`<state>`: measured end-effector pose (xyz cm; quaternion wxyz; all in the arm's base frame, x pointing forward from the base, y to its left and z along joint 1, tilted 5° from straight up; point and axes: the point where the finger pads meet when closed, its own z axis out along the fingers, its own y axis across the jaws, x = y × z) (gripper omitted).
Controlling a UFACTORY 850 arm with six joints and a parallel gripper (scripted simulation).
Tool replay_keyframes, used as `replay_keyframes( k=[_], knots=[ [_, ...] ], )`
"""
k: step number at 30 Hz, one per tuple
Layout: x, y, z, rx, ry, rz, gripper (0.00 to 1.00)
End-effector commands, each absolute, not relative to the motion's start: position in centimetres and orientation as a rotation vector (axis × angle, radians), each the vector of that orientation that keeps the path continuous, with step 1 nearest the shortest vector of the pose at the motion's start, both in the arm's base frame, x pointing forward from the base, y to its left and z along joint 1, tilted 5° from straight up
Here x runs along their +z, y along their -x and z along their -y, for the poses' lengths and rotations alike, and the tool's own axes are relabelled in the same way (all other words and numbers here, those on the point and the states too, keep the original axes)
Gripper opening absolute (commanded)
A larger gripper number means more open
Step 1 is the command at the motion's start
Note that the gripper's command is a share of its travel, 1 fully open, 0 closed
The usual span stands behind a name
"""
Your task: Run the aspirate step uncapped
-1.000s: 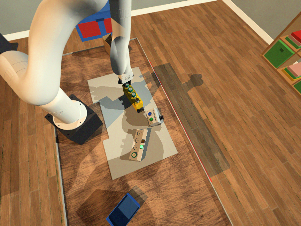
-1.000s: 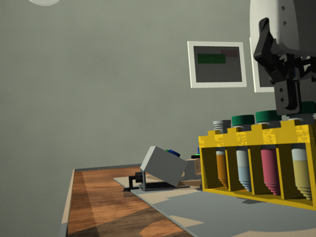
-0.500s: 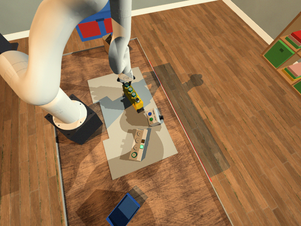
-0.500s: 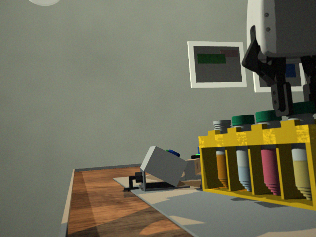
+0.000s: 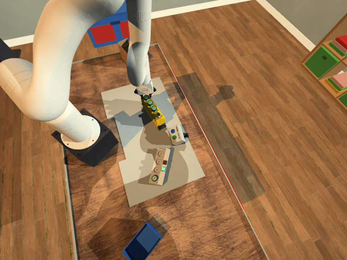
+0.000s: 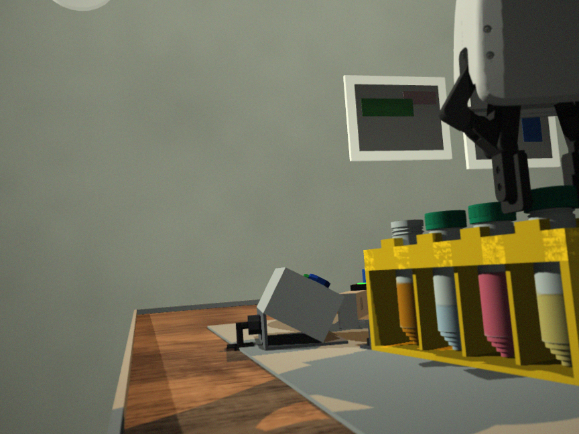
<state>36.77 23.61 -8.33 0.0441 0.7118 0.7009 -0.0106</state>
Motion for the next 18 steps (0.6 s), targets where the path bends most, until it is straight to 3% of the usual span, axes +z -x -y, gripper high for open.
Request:
replay_keyframes(
  k=[1, 18],
  knots=[
    [-8.24, -36.84, -23.66, -0.008, -2.134, -2.187, 0.46],
    [-8.20, -36.82, -23.66, -0.047, -1.395, -2.725, 0.46]
  ],
)
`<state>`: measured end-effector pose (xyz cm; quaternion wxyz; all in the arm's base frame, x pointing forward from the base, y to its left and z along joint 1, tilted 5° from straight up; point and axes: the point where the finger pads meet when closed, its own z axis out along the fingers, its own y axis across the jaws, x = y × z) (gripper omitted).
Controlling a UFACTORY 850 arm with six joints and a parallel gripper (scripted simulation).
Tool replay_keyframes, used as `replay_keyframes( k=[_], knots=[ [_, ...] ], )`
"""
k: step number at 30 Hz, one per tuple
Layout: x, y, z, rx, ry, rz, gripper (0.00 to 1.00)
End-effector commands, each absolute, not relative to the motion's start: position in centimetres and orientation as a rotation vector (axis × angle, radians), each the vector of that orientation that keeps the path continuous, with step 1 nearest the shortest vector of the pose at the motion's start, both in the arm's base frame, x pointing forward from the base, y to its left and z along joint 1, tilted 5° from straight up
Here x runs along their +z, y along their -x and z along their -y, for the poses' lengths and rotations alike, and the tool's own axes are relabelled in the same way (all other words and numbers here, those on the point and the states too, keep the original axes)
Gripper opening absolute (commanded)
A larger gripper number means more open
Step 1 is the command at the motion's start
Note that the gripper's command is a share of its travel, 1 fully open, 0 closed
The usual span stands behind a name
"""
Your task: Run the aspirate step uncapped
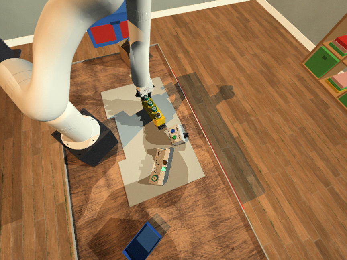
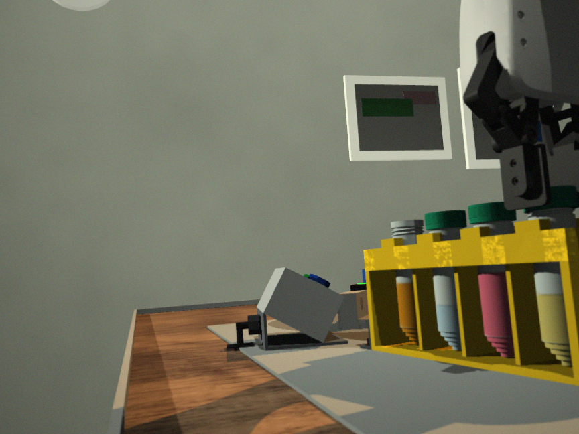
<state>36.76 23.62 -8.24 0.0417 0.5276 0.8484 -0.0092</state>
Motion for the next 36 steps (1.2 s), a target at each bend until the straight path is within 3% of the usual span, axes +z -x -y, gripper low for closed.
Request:
replay_keyframes(
  k=[1, 12, 13, 28, 36],
  knots=[
    [-8.20, -36.83, -23.66, -0.049, -1.340, -2.752, 0.46],
    [-8.19, -36.84, -23.66, -0.056, -1.194, -2.821, 0.46],
    [-8.19, -36.84, -23.66, -0.056, -1.194, -2.821, 0.00],
    [-8.19, -36.84, -23.66, -0.054, -1.241, -2.800, 0.00],
    [-8.22, -36.85, -23.66, -0.037, -1.600, -2.607, 0.00]
  ],
)
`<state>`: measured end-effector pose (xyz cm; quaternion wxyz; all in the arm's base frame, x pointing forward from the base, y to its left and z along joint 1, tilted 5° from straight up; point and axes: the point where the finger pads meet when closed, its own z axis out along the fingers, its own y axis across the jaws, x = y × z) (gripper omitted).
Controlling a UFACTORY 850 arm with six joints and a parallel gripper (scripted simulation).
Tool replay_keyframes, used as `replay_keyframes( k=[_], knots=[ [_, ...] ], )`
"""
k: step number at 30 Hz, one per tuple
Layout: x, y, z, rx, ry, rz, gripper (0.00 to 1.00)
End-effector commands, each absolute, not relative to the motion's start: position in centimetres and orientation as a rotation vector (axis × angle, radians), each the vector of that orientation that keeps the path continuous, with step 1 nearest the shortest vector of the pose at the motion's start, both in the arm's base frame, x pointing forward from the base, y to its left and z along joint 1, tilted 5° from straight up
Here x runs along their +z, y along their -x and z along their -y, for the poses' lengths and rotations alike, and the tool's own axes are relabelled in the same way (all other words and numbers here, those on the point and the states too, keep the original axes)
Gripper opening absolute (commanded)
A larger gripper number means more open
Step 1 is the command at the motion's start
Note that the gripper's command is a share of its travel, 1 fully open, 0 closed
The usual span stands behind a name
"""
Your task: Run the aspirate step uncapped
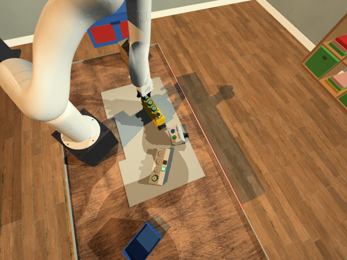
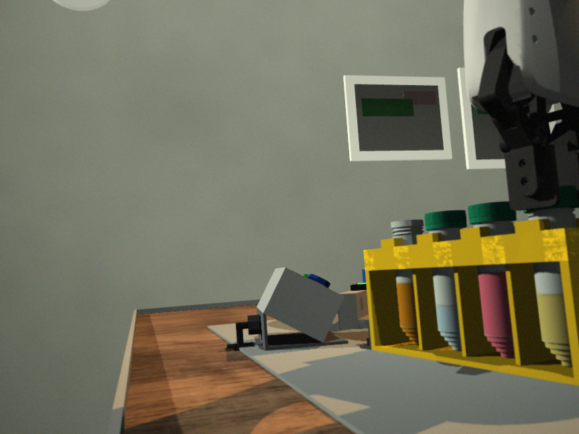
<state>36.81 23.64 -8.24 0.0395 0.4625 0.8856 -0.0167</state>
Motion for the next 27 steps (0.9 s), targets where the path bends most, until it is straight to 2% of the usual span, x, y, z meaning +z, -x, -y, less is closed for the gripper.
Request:
replay_keyframes(
  k=[1, 16, 22, 23, 27],
  knots=[
    [-8.23, -36.85, -23.66, -0.035, -1.643, -2.580, 0.00],
    [-8.29, -36.86, -23.66, -0.007, -2.157, -2.164, 0.00],
    [-8.30, -36.86, -23.66, -0.006, -2.177, -2.144, 0.00],
    [-8.30, -36.86, -23.66, -0.006, -2.177, -2.144, 0.46],
    [-8.30, -36.86, -23.66, -0.006, -2.177, -2.144, 0.46]
  ],
)
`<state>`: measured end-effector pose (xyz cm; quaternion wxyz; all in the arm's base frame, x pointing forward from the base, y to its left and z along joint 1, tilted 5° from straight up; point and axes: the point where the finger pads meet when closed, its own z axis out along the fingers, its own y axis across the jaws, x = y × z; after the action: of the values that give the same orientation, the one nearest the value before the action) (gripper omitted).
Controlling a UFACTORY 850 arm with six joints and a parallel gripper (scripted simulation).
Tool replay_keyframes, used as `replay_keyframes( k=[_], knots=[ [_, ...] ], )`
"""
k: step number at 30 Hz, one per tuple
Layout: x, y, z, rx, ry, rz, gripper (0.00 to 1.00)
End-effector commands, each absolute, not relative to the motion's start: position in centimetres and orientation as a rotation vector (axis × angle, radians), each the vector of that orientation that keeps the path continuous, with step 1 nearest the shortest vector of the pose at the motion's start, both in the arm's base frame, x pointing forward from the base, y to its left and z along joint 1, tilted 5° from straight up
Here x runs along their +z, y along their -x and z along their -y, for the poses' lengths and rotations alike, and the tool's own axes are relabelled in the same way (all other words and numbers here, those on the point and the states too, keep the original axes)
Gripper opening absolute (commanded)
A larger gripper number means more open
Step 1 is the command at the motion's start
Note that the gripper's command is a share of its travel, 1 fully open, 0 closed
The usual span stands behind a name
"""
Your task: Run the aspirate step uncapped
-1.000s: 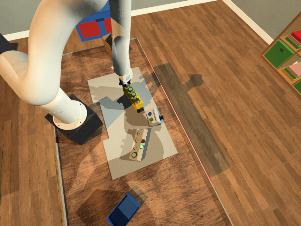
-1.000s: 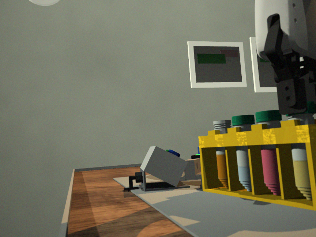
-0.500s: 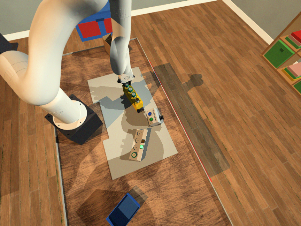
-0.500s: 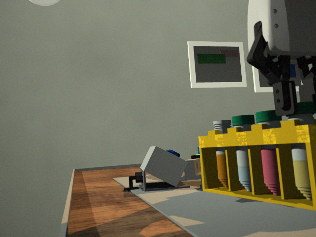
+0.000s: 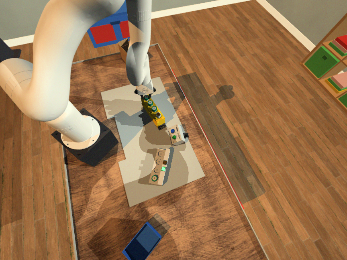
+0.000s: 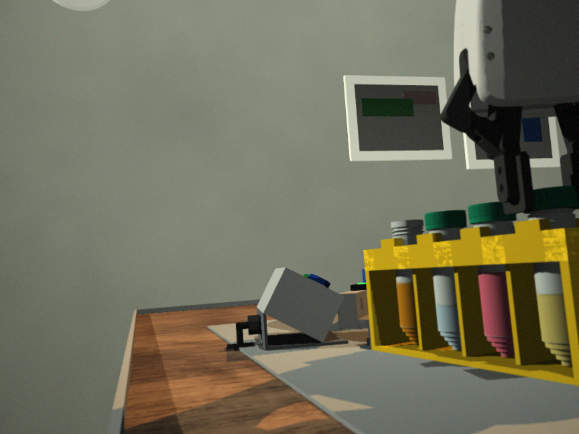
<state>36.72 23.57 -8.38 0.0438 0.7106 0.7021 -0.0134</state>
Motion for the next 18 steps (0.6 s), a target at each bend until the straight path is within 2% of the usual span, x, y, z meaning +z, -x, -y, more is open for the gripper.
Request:
replay_keyframes(
  k=[1, 8, 18],
  knots=[
    [-8.30, -36.86, -23.66, -0.006, -2.177, -2.144, 0.46],
    [-8.30, -36.86, -23.66, -0.006, -2.177, -2.144, 0.46],
    [-8.21, -36.84, -23.66, -0.027, -1.809, -2.465, 0.46]
  ],
)
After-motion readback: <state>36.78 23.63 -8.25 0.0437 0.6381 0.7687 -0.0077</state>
